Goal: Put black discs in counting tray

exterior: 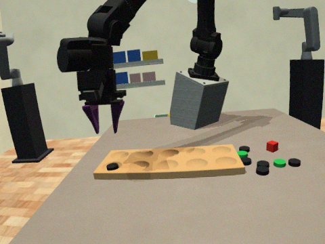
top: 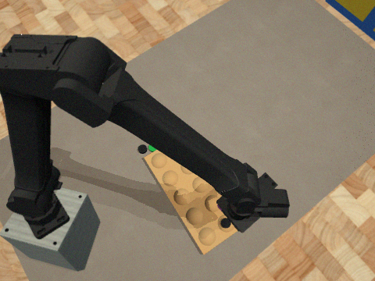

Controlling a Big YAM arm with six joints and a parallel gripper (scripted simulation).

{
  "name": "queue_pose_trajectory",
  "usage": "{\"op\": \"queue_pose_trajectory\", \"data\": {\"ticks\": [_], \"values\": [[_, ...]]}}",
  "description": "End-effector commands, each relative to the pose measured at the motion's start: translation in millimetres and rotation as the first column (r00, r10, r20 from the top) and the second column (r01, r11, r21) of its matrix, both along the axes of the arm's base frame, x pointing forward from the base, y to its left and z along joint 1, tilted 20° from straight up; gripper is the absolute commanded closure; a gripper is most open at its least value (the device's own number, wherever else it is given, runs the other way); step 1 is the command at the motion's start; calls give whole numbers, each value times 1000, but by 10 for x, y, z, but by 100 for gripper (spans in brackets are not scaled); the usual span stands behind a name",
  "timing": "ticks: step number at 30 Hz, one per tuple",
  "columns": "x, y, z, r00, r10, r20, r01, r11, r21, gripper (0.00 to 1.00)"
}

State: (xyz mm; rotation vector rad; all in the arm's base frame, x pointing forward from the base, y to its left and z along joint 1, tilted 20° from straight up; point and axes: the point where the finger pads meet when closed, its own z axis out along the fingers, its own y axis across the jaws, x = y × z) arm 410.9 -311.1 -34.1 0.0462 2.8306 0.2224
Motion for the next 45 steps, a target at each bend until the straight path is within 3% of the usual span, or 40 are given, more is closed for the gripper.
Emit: {"op": "queue_pose_trajectory", "data": {"ticks": [1, 2, 4, 5, 6, 7, 8, 9, 10, 12, 13, 14, 15, 17, 18, 21, 22, 23, 26, 27, 29, 31, 35, 36, 41, 42, 45], "values": [[374, -9, 565, 995, -5, 102, 15, 996, -94, 55], [429, -55, 623, 993, -4, 114, 16, 995, -103, 55], [581, 153, 831, 988, 3, 157, 20, 989, -145, 55], [581, 153, 831, 988, 3, 157, 20, 989, -145, 55], [723, 239, 1027, 980, 9, 198, 26, 984, -176, 55], [723, 239, 1027, 980, 9, 198, 26, 984, -176, 55], [872, 347, 1250, 969, 17, 246, 35, 978, -207, 55], [872, 347, 1250, 969, 17, 246, 35, 978, -207, 55], [1021, 478, 1501, 953, 26, 300, 48, 971, -236, 55], [1021, 478, 1501, 953, 26, 300, 48, 971, -236, 55], [1165, 634, 1780, 932, 37, 360, 63, 963, -261, 55], [1165, 634, 1780, 932, 37, 360, 63, 963, -261, 55], [1299, 817, 2085, 904, 48, 426, 81, 956, -280, 55], [1299, 817, 2085, 904, 48, 426, 81, 956, -280, 55], [1414, 1024, 2415, 867, 60, 495, 101, 951, -292, 55], [1414, 1024, 2415, 867, 60, 495, 101, 951, -292, 55], [1359, 864, 2358, 873, 33, 487, 126, 949, -290, 55], [1360, 863, 2175, 889, 25, 457, 116, 954, -278, 55], [1340, 877, 2153, 894, 23, 447, 111, 956, -273, 55], [1504, 1256, 2768, 820, 71, 567, 123, 947, -296, 55], [1504, 1256, 2768, 820, 71, 567, 123, 947, -296, 55], [1567, 1232, 2910, 807, 76, 586, 130, 945, -301, 55], [1499, 1079, 2879, 816, 50, 576, 153, 942, -298, 55], [1562, 1509, 3139, 764, 80, 640, 144, 946, -289, 55], [1593, 1499, 3226, 756, 82, 649, 147, 945, -291, 55], [1582, 1778, 3524, 698, 85, 711, 162, 949, -272, 55], [1583, 1778, 3529, 697, 85, 712, 162, 948, -272, 55]]}}
